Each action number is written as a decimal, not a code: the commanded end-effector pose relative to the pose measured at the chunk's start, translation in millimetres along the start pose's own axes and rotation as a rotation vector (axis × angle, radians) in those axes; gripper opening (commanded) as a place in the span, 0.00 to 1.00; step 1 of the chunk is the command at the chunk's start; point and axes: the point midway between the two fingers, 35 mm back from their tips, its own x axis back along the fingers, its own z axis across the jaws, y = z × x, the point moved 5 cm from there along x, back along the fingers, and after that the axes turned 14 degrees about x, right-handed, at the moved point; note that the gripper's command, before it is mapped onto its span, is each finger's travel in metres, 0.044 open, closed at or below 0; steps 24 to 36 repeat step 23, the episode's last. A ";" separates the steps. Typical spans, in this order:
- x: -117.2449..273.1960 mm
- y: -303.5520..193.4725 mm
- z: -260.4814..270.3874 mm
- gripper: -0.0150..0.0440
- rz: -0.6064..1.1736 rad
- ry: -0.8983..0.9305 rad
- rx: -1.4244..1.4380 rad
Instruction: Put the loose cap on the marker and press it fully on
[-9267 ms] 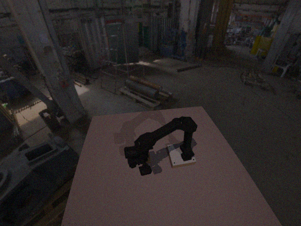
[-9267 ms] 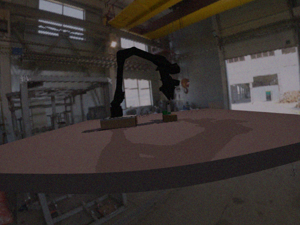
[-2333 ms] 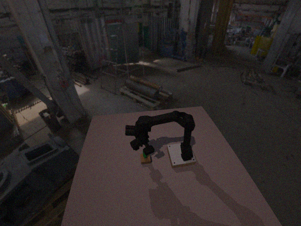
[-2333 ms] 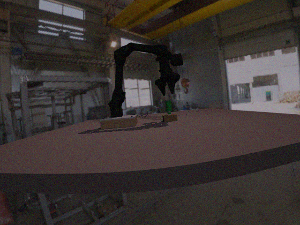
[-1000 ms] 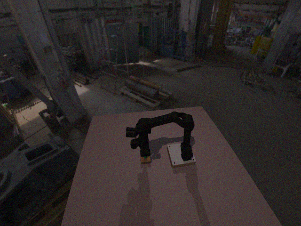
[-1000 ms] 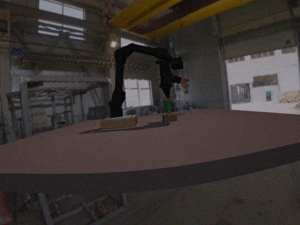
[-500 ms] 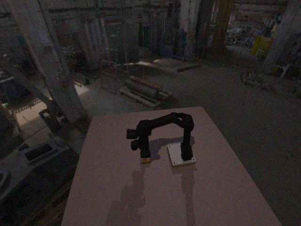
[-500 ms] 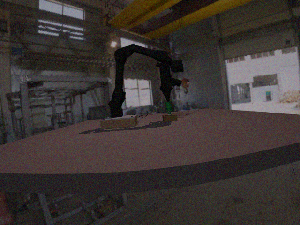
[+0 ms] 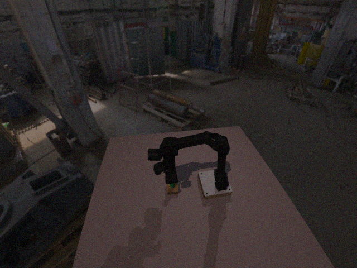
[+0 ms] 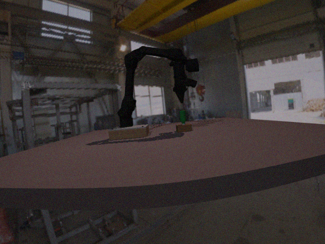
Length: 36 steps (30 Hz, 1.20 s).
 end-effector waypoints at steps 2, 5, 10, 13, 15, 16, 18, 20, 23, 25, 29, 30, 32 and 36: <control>47.3 -2.1 0.9 0.25 -0.018 -0.008 0.001; 49.4 -2.5 1.0 0.25 -0.018 -0.008 0.001; 49.4 -2.5 1.0 0.48 -0.018 -0.008 0.001; 49.4 -2.5 1.0 0.61 -0.018 -0.008 0.001; 49.4 -2.5 1.0 0.70 -0.018 -0.008 0.001; 49.4 -2.5 1.0 0.74 -0.018 -0.008 0.001; 49.4 -2.5 1.0 0.83 -0.018 -0.008 0.001; 49.4 -2.5 1.0 0.92 -0.018 -0.008 0.001; 49.4 -2.5 1.0 1.00 -0.018 -0.008 0.001; 49.4 -2.5 1.0 1.00 -0.018 -0.008 0.001; 49.4 -2.5 1.0 1.00 -0.018 -0.008 0.001; 49.4 -2.5 1.0 1.00 -0.018 -0.008 0.001; 49.4 -2.5 1.0 1.00 -0.018 -0.008 0.001; 49.4 -2.5 1.0 1.00 -0.018 -0.008 0.001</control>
